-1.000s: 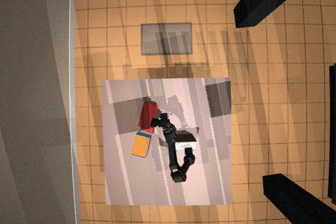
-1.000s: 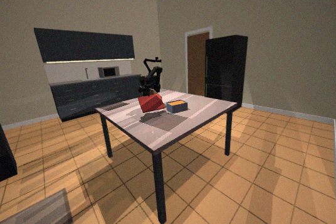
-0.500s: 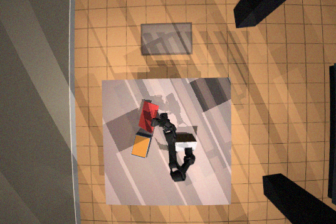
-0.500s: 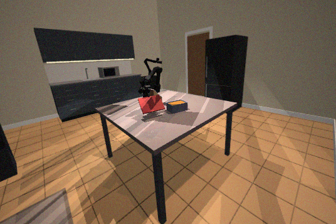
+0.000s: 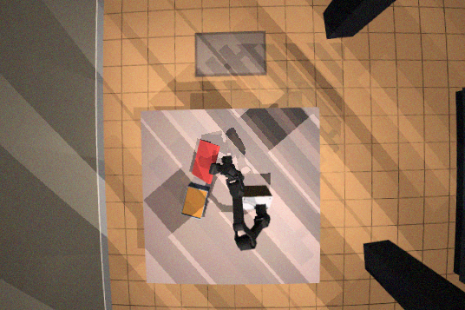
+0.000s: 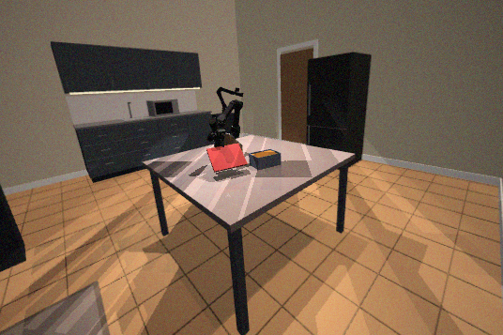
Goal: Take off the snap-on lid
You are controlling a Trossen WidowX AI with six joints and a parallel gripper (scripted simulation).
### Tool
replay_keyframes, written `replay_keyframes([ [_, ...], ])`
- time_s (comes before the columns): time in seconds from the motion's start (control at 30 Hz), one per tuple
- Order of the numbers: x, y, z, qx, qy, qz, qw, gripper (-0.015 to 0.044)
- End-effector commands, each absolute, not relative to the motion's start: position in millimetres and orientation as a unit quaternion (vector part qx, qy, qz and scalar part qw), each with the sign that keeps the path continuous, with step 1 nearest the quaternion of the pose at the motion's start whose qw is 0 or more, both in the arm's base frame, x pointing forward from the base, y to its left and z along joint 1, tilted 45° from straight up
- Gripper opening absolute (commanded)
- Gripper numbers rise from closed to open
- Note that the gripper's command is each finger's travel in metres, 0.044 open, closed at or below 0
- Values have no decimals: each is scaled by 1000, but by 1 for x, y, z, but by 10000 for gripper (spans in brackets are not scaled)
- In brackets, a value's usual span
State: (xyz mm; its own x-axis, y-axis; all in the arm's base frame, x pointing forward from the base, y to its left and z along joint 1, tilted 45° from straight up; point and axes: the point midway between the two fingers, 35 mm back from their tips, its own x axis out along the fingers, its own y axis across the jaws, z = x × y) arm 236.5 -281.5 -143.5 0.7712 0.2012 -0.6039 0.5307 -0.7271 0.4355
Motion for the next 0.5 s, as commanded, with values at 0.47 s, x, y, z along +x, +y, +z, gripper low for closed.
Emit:
replay_keyframes([
  [0.47, 239, -273, -152, 891, 203, -267, 307, 0],
])
